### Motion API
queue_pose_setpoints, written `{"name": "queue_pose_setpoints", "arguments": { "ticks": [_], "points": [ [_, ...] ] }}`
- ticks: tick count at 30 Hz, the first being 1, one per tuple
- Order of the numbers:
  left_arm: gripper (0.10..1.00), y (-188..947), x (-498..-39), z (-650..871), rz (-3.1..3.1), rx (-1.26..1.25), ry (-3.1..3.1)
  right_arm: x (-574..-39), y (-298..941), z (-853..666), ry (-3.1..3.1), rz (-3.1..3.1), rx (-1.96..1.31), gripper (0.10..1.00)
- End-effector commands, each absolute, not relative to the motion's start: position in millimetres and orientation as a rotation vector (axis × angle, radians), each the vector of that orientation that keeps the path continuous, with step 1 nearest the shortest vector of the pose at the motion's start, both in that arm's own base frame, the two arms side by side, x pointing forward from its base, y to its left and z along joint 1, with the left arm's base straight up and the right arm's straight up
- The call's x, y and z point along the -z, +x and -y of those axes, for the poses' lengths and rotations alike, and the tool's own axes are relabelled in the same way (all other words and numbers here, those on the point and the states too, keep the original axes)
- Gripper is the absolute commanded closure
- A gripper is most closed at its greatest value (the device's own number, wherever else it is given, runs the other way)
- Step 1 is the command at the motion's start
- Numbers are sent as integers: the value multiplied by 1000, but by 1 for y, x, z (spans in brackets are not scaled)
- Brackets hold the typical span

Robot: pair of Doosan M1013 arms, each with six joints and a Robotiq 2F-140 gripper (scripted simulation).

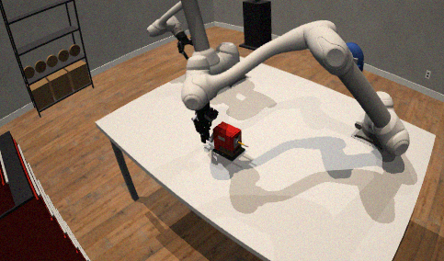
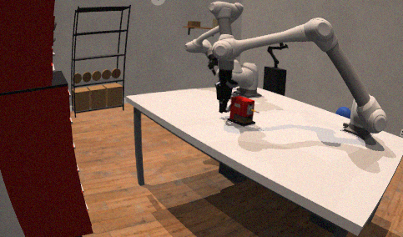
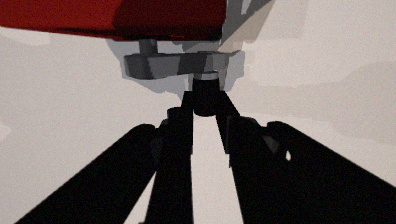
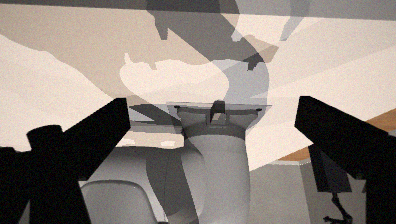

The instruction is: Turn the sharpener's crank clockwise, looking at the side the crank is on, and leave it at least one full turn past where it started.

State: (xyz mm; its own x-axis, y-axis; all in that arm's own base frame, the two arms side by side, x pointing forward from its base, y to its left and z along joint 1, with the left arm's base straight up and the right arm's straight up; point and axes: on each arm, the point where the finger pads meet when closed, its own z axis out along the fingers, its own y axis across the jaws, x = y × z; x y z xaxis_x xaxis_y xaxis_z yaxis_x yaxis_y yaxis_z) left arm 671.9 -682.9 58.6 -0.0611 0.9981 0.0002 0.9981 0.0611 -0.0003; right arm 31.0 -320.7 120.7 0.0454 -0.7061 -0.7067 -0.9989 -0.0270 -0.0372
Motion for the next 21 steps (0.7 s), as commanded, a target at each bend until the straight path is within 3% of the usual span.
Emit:
{"name": "queue_pose_setpoints", "arguments": {
  "ticks": [1,21],
  "points": [
    [999,671,-58,683,2289,0,-2154,-121,31,321,-1789,-1715,-702,98],
    [999,666,-54,684,2289,0,-2154,-121,31,321,-1789,-1715,-702,98]
  ]
}}
